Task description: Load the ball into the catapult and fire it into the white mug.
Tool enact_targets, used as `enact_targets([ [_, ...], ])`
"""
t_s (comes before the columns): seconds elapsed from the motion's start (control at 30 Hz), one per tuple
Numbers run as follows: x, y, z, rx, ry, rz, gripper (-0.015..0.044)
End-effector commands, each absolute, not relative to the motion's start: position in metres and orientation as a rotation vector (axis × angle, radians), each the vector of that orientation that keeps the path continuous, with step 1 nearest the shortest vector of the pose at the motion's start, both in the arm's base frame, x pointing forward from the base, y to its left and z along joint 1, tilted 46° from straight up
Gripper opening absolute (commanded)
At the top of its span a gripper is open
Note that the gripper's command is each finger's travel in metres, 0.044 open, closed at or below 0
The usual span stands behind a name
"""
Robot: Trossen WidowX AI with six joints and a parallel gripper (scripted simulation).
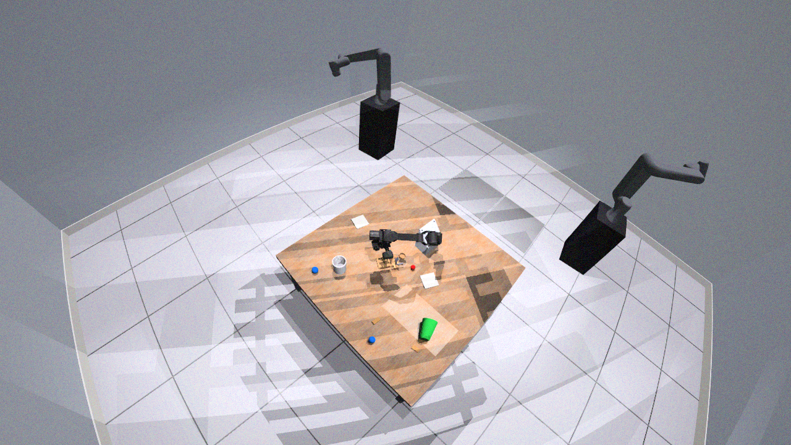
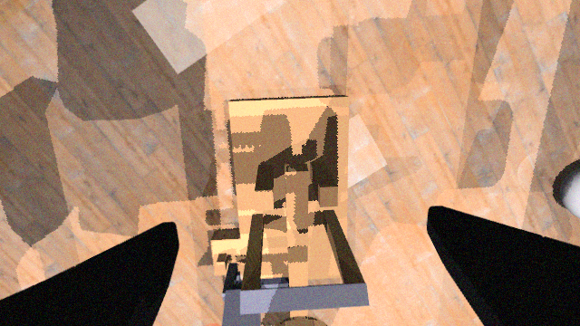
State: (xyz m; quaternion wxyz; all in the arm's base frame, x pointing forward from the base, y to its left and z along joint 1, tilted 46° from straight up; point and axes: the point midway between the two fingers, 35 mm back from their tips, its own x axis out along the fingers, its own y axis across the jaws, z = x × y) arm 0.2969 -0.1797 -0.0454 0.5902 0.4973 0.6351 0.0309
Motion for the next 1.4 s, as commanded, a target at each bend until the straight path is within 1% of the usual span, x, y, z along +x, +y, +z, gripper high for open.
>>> enact_targets([
  [0.0, 0.295, -0.174, -0.049, 1.169, 1.498, 0.08, 0.044],
  [0.17, 0.292, -0.176, -0.043, 1.168, 1.487, 0.079, 0.044],
  [0.33, 0.3, -0.146, -0.075, 1.169, 1.486, 0.082, 0.044],
  [1.37, 0.309, -0.115, -0.106, 1.171, 1.485, 0.083, 0.044],
])
